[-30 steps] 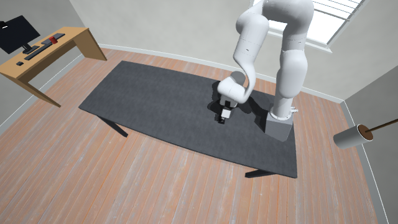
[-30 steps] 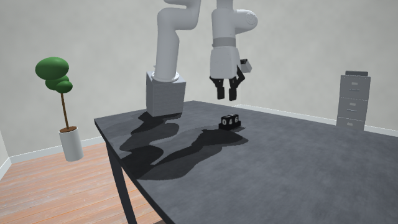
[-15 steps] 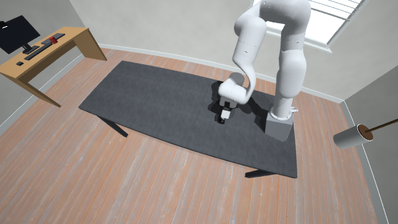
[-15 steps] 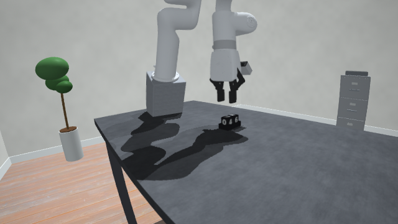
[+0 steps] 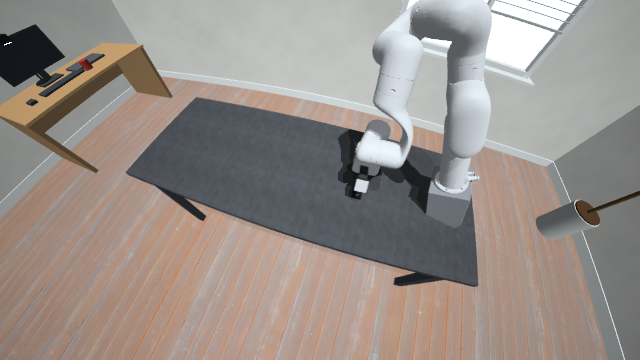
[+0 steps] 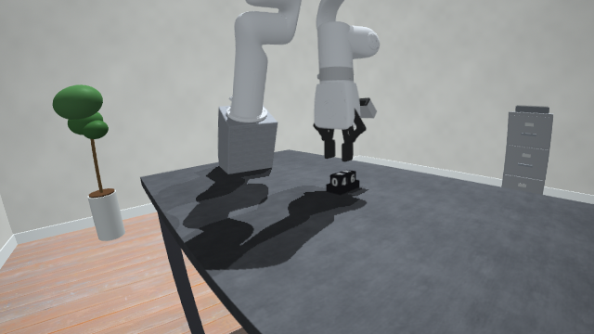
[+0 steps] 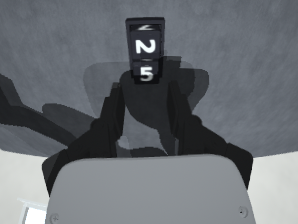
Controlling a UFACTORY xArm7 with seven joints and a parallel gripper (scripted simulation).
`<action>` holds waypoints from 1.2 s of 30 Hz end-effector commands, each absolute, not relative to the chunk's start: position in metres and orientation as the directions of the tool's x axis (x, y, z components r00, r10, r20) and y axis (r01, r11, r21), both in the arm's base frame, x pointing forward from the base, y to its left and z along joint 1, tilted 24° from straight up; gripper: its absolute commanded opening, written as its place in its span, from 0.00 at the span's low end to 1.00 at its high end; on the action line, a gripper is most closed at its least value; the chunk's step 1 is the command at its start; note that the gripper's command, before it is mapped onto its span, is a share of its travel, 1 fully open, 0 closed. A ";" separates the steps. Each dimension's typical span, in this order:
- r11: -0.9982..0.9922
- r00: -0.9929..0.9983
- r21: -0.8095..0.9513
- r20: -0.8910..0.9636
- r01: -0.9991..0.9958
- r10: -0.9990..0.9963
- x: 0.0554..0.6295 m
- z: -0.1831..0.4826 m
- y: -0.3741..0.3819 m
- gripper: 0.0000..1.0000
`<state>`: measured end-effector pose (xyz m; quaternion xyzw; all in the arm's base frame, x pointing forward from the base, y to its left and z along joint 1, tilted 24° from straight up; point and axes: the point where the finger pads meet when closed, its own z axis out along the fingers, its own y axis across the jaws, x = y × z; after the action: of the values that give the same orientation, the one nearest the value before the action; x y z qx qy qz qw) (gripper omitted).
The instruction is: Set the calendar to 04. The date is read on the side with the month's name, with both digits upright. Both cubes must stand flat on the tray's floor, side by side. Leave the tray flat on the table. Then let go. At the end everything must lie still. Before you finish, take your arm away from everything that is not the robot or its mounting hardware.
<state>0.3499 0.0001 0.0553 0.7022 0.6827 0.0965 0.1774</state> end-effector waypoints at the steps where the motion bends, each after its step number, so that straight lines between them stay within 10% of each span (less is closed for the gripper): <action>1: -0.003 0.052 0.396 -0.112 0.918 0.992 0.353 0.051 -0.001 0.47; 36: -0.003 0.052 0.396 -0.112 0.918 0.992 0.361 0.031 -0.004 0.47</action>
<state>0.3607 -0.0038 0.0306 0.7021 0.6814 0.0965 0.1829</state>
